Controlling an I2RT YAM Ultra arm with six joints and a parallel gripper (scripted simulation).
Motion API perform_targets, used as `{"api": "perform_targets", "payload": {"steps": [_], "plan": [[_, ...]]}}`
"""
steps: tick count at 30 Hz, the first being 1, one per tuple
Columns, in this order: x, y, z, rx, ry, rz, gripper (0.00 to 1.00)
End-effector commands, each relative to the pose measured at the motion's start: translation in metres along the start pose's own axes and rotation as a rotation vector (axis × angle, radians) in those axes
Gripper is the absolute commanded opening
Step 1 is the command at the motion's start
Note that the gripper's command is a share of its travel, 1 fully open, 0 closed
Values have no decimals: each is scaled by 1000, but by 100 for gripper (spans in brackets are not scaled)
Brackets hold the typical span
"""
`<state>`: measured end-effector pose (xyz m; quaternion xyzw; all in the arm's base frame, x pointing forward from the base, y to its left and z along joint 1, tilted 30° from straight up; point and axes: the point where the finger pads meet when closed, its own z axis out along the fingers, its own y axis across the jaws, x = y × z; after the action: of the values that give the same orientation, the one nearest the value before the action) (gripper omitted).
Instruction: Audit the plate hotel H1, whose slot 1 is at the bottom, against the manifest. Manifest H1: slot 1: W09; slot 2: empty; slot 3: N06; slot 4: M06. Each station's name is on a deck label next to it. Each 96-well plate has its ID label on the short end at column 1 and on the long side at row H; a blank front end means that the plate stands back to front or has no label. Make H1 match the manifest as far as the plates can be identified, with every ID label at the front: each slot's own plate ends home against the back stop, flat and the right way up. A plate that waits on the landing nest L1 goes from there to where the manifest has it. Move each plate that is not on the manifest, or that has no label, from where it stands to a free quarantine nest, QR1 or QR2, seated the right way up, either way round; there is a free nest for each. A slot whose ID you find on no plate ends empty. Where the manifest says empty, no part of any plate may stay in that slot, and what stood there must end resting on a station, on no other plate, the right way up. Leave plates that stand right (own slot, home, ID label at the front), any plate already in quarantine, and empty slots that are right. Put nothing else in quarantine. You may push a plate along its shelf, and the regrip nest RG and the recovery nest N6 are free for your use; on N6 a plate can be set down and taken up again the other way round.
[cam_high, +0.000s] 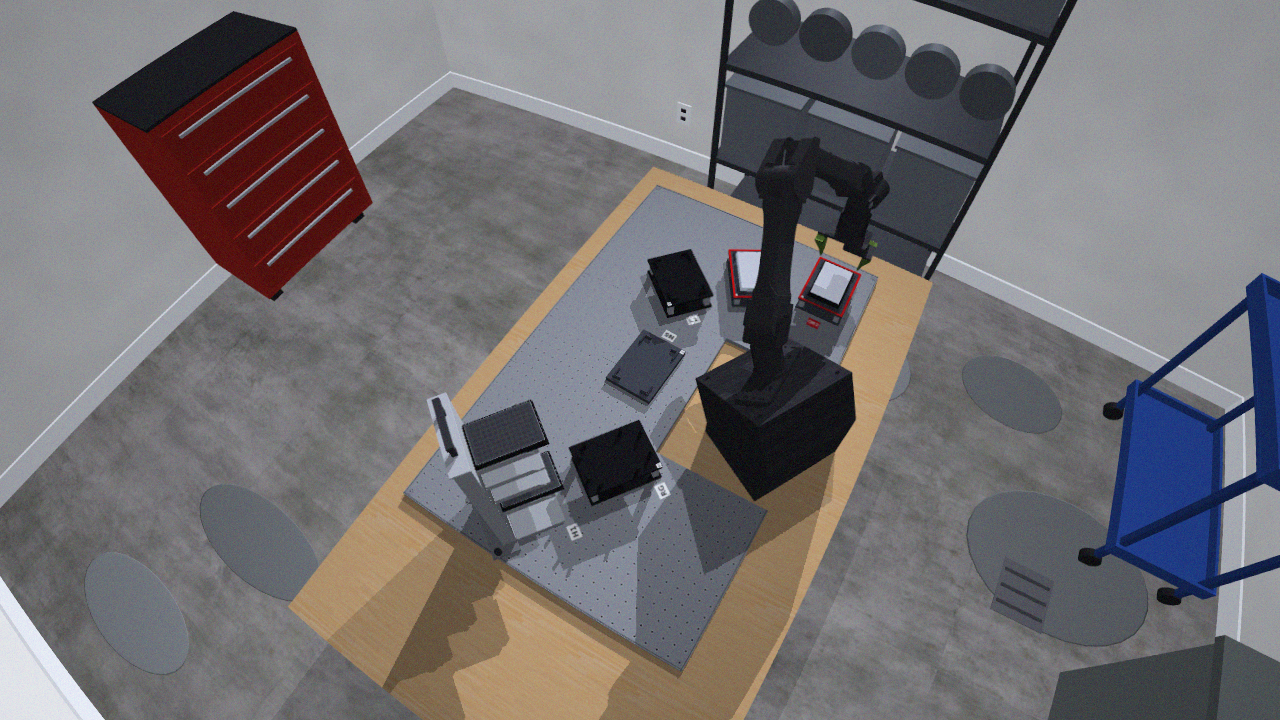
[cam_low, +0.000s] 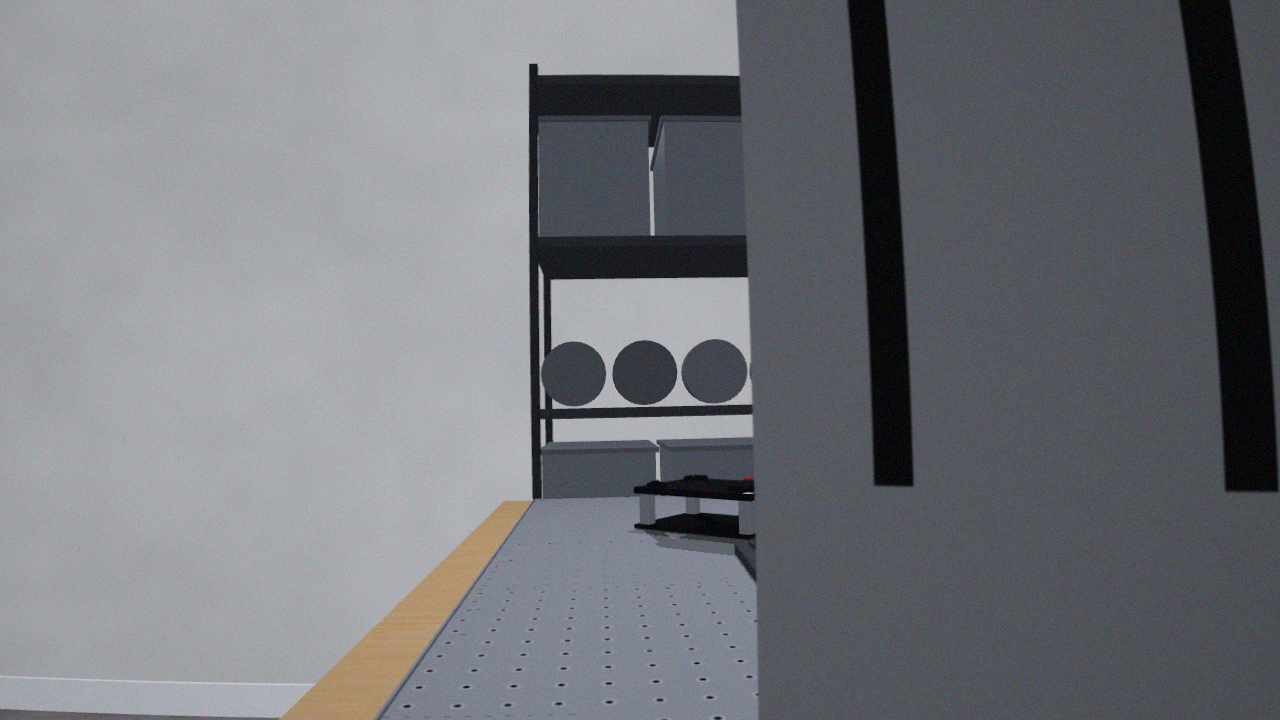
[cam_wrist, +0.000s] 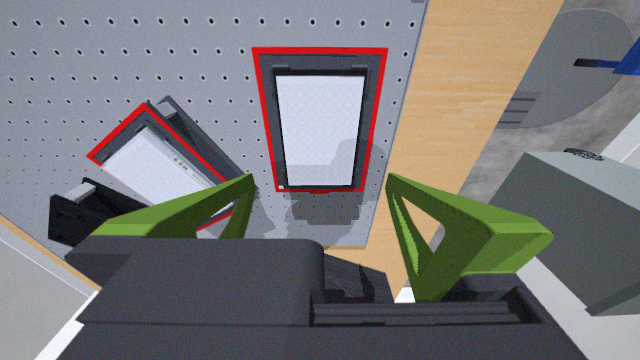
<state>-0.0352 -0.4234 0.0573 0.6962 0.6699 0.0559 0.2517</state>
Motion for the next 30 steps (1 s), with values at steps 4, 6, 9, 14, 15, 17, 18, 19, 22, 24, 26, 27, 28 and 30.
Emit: {"api": "perform_targets", "payload": {"steps": [4, 6, 9, 14, 15, 17, 18, 19, 22, 24, 26, 27, 28, 30], "plan": [[-8, 1, -35, 1, -35, -6, 100], [-8, 1, -41, 1, -35, -6, 100], [-8, 1, -49, 2, -35, -6, 100], [-7, 1, -57, 2, -35, -6, 100], [-7, 1, -59, 2, -35, -7, 100], [-7, 1, -63, 2, -34, -7, 100], [-7, 1, -63, 2, -34, -7, 100], [-7, 1, -63, 2, -34, -7, 100], [-1, -1, -51, -1, -6, 4, 100], [-1, -1, -51, -1, -6, 4, 100], [-1, -1, -51, -1, -6, 4, 100], [-1, -1, -51, -1, -6, 4, 100], [-1, -1, -51, -1, -6, 4, 100], [-1, -1, -51, -1, -6, 4, 100]]}}
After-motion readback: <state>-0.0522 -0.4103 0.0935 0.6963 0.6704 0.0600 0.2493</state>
